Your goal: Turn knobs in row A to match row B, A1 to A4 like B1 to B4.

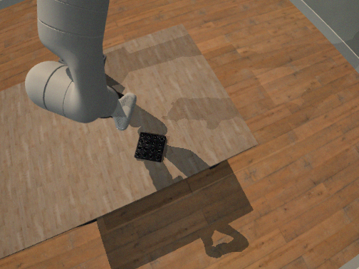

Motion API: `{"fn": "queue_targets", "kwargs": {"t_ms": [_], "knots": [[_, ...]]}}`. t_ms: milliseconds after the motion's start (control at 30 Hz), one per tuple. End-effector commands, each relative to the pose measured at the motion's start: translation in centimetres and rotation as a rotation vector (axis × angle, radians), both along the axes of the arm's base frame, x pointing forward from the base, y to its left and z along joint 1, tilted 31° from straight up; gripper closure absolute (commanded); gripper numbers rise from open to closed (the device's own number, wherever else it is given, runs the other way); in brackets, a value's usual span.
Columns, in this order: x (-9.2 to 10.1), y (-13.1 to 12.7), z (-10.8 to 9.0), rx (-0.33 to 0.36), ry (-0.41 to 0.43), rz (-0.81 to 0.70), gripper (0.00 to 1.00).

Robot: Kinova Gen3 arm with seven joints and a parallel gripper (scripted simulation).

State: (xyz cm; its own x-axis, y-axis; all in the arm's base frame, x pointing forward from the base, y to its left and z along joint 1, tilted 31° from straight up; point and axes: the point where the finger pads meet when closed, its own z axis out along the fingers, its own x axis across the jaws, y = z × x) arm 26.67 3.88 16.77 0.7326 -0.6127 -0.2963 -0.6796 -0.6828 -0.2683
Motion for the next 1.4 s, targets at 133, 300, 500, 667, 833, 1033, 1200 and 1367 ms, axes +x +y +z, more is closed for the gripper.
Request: {"fn": "queue_targets", "kwargs": {"t_ms": [133, 300, 500, 667, 833, 1033, 1200, 1367], "knots": [[0.0, 0.0, 0.0, 0.0, -0.001, 0.0, 0.0], [0.0, 0.0, 0.0, 0.0, -0.001, 0.0, 0.0], [0.0, 0.0, 0.0, 0.0, -0.001, 0.0, 0.0], [0.1, 0.0, 0.1, 0.001, -0.004, 0.0, 0.0], [0.5, 0.5, 0.0, 0.012, -0.02, 0.003, 0.0], [2.0, 1.7, -0.1, 0.042, -0.073, 0.013, 0.0], [3.1, 2.6, -0.2, 0.062, -0.113, 0.018, 0.0], [5.3, 4.2, -0.4, 0.092, -0.197, 0.022, 0.0]]}}
